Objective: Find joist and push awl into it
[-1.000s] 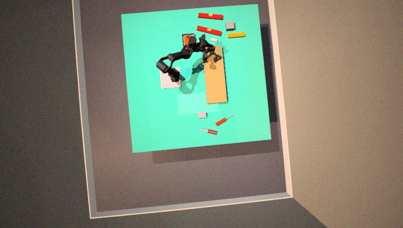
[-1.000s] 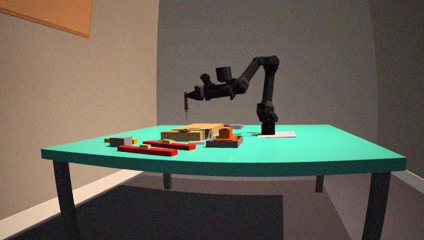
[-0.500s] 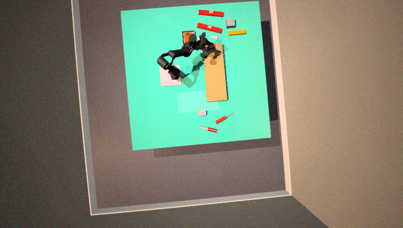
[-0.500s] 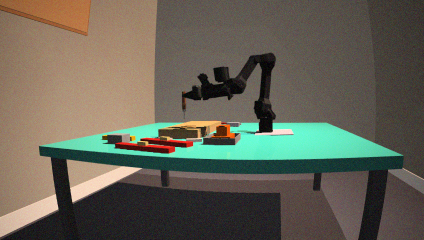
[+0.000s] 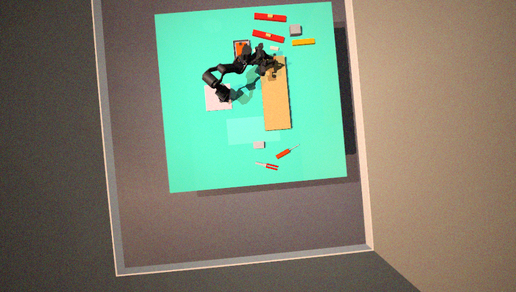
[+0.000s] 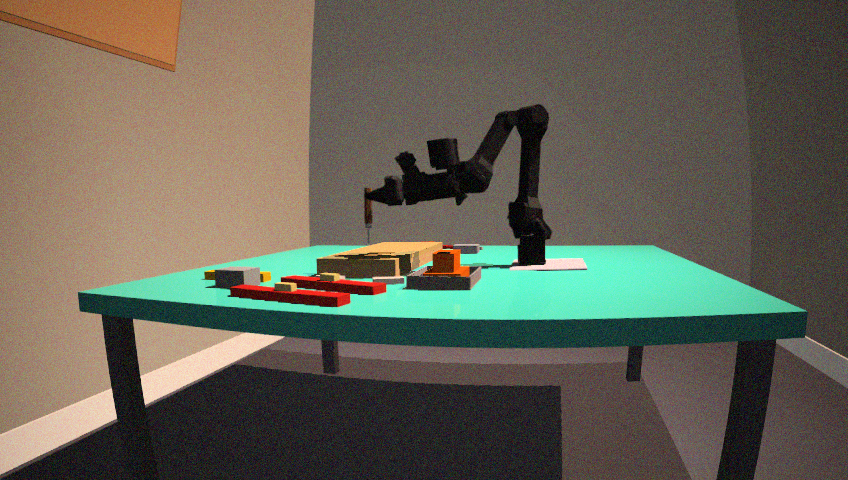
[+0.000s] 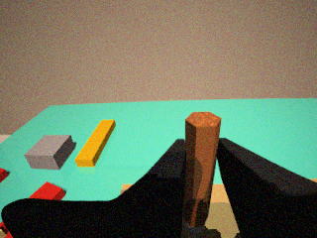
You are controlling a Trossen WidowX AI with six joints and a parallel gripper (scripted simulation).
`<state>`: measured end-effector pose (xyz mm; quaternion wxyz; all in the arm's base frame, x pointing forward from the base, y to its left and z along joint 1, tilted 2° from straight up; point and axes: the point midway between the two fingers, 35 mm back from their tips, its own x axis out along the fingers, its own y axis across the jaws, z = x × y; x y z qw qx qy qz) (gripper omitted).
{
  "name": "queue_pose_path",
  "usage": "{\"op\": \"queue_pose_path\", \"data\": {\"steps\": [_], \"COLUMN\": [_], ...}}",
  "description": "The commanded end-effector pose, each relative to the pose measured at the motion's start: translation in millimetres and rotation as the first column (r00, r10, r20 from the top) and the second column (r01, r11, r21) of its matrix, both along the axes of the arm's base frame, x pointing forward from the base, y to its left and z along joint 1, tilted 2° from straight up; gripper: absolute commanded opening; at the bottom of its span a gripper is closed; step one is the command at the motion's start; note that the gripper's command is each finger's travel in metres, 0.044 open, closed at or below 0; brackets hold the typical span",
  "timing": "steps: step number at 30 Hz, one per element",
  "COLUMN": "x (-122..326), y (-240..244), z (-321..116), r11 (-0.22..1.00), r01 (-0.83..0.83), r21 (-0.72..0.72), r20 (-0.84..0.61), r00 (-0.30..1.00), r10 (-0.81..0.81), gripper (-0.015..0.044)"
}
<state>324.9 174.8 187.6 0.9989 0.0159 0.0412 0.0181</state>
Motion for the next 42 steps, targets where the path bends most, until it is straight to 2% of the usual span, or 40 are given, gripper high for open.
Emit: {"op": "queue_pose_path", "data": {"steps": [1,28,42], "x": [0,0,0], "y": [-1,0,0], "z": [-3,-40,-40], "r11": [1.0,1.0,1.0], "r01": [0.005,0.005,0.002], "r21": [0.003,0.003,0.003], "r20": [0.002,0.001,0.004], "r00": [1.0,1.0,1.0], "r10": [-0.005,-0.005,-0.002], "gripper": [0.0,0.0,0.0]}}
